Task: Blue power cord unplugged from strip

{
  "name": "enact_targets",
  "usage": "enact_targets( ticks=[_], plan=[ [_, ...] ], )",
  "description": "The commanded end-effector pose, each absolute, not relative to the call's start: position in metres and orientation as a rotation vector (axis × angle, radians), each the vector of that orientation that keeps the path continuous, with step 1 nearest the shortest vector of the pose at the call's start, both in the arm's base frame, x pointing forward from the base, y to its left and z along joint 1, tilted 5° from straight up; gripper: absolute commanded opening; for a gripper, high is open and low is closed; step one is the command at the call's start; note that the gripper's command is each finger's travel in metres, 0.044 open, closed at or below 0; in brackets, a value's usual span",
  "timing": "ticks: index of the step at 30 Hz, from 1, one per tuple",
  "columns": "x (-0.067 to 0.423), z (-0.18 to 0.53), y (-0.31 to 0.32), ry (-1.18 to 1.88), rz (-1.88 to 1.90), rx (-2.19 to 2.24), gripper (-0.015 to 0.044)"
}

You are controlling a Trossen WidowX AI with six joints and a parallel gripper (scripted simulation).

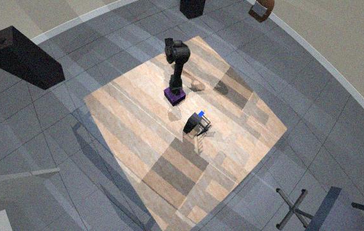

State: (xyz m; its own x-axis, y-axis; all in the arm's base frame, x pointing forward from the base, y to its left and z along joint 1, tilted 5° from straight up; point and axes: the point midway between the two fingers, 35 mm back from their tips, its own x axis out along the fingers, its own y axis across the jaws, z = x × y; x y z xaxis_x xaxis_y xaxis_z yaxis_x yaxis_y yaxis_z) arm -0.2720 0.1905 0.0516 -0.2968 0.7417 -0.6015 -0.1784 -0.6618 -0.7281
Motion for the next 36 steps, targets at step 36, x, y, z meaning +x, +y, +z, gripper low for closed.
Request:
enact_targets(
  ticks=[36],
  plan=[
    [0.156,0.106,0.275,0.406,1.397,-1.785,0.016]
  ],
)
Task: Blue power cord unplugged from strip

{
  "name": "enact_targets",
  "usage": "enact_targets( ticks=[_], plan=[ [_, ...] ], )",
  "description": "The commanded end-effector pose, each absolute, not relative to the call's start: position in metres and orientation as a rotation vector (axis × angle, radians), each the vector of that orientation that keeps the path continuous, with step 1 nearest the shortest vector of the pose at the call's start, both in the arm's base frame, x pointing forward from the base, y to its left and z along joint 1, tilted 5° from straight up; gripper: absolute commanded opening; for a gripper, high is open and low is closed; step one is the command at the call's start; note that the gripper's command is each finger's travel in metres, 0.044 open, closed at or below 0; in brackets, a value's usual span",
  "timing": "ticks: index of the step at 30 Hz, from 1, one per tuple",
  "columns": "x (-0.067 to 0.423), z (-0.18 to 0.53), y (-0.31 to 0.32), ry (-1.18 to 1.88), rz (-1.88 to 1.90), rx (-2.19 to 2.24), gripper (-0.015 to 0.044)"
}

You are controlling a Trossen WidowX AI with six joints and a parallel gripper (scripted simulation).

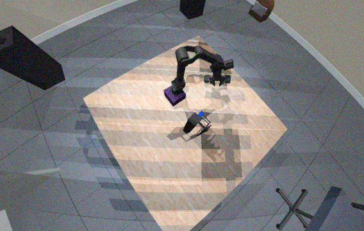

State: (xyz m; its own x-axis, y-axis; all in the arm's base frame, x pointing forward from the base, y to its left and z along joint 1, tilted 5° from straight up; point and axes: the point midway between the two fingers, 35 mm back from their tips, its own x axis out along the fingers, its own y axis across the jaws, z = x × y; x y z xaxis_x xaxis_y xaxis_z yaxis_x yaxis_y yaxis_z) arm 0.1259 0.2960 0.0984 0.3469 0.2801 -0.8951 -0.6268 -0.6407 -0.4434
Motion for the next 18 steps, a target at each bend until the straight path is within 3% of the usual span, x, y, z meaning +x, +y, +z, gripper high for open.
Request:
enact_targets(
  ticks=[1,10,18],
  plan=[
    [0.167,0.108,0.267,0.445,1.393,-1.777,0.016],
    [0.237,0.135,0.169,0.763,1.366,-1.628,0.016],
    [0.256,0.162,0.081,0.957,1.34,-1.419,0.016]
  ],
)
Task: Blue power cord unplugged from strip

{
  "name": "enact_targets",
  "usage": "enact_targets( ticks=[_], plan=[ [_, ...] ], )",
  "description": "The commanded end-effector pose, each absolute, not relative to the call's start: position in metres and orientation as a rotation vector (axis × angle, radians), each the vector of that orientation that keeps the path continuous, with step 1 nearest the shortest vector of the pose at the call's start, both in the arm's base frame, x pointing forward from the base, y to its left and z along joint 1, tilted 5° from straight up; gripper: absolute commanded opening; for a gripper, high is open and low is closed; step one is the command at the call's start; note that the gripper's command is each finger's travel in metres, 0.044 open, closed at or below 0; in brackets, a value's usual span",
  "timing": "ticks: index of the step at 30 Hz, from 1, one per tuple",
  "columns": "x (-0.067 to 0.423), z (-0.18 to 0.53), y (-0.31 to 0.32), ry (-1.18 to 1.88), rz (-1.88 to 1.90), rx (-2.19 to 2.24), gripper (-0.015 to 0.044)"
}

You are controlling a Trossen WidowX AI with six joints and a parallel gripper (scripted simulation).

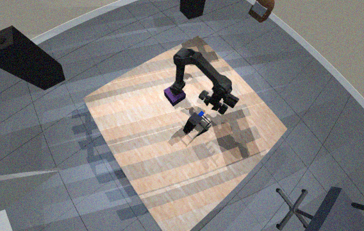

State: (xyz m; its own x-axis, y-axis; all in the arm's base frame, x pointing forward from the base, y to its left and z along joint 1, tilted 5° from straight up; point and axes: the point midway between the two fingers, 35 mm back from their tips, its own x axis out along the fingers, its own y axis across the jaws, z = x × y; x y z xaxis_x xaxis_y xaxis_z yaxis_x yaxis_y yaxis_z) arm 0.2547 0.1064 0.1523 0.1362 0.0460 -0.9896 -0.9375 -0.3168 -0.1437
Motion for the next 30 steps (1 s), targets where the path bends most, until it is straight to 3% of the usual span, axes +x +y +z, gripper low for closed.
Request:
enact_targets(
  ticks=[1,30],
  plan=[
    [0.256,0.164,0.074,0.97,1.339,-1.4,0.016],
    [0.264,0.165,0.041,0.98,1.339,-1.387,0.016]
  ],
)
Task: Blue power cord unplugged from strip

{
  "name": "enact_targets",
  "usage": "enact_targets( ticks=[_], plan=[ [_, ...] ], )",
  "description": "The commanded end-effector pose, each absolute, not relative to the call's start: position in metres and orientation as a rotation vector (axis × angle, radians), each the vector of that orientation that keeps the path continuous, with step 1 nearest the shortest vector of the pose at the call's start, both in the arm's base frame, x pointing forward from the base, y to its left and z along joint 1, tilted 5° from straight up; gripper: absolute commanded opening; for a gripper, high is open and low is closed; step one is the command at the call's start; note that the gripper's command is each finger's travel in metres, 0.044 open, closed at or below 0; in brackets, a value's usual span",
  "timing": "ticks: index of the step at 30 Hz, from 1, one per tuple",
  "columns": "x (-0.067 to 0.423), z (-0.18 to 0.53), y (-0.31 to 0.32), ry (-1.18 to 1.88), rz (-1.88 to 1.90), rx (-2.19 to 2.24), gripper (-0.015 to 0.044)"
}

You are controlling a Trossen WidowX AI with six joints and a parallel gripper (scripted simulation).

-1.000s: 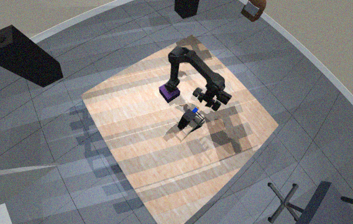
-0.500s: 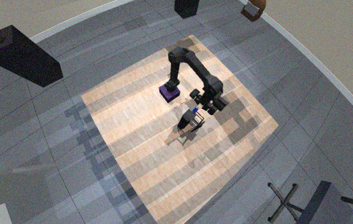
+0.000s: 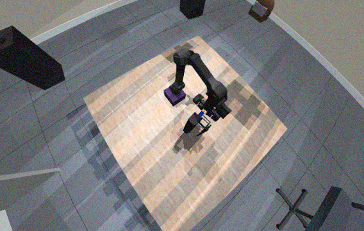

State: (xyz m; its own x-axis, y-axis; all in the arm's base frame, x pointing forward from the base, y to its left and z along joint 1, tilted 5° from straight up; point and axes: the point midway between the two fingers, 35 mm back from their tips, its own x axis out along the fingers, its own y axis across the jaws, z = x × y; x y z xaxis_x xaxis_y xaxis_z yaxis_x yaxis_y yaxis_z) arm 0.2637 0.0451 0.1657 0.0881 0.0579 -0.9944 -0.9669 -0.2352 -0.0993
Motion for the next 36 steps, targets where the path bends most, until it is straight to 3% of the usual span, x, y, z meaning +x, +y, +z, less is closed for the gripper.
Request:
enact_targets(
  ticks=[1,21,25,36],
  plan=[
    [0.264,0.165,0.04,0.98,1.338,-1.387,0.016],
    [0.266,0.152,0.03,0.981,1.338,-1.388,0.016],
    [0.266,0.155,0.029,0.984,1.333,-1.389,0.0055],
    [0.266,0.155,0.031,0.984,1.333,-1.389,0.0]
  ],
)
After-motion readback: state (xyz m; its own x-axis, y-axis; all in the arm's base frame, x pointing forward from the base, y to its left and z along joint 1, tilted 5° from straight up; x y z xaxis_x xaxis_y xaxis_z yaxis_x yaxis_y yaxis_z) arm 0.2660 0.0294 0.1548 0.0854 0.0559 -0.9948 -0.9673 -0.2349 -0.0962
